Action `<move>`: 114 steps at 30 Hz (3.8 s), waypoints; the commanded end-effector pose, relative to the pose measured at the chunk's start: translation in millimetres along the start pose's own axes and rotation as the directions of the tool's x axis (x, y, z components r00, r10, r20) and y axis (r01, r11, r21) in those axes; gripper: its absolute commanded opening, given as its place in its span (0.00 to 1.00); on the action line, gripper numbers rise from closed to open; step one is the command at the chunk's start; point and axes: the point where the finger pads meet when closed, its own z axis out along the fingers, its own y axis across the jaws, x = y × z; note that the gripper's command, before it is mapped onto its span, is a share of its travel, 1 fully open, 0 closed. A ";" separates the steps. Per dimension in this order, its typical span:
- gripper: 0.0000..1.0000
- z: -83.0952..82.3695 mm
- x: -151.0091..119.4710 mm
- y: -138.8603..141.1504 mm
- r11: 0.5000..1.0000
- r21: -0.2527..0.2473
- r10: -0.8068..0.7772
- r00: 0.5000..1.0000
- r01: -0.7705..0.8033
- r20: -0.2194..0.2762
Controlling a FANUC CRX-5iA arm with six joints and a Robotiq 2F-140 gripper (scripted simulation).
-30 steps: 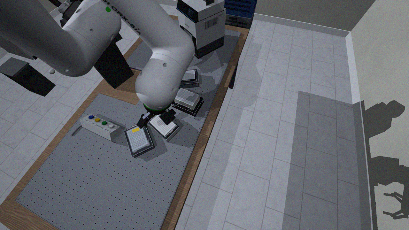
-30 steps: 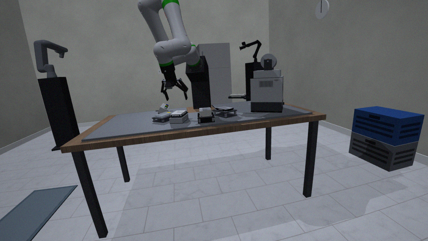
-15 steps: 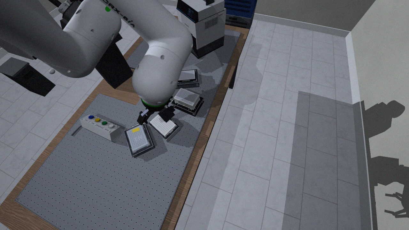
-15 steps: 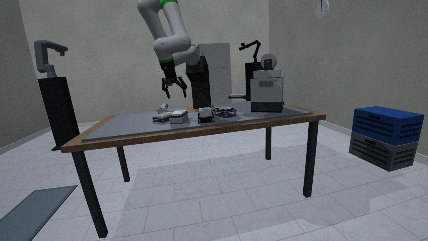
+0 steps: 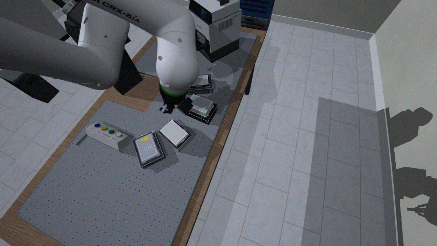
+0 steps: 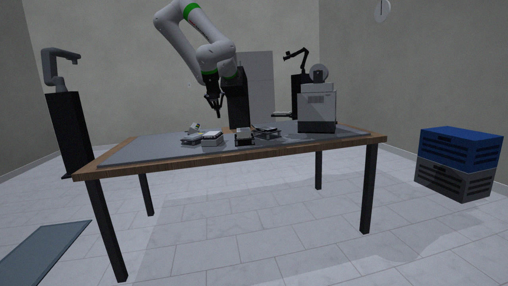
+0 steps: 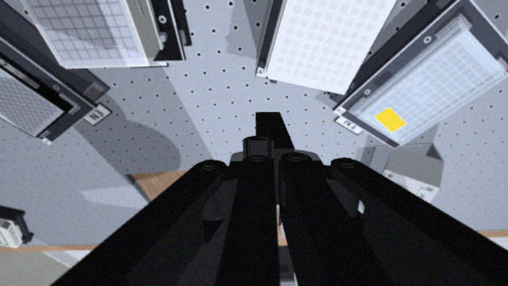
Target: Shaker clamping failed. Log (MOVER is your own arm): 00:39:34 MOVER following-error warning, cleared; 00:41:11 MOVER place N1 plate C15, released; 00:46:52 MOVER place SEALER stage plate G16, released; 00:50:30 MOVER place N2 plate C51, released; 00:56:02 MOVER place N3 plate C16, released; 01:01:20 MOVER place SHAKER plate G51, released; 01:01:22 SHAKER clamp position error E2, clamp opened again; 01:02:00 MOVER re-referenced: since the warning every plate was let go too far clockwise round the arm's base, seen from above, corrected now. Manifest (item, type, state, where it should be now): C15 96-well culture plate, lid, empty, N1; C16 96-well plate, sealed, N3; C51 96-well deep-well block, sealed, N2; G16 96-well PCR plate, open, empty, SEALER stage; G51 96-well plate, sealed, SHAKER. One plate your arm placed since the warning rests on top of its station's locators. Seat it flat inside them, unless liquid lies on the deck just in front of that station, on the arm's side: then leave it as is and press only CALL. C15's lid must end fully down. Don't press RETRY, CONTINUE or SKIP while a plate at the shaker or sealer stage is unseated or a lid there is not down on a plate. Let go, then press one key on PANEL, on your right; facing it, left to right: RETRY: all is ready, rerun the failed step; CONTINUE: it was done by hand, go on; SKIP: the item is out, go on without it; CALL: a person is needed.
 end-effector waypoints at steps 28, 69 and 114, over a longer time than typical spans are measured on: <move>0.10 27.0 -47.9 -130.5 0.988 -0.098 -0.116 0.993 0.115 -0.001; 0.10 67.6 -37.2 -49.1 0.984 0.039 0.173 0.985 -0.172 -0.010; 0.10 71.4 -57.4 82.8 0.843 0.202 0.503 0.863 -0.499 0.033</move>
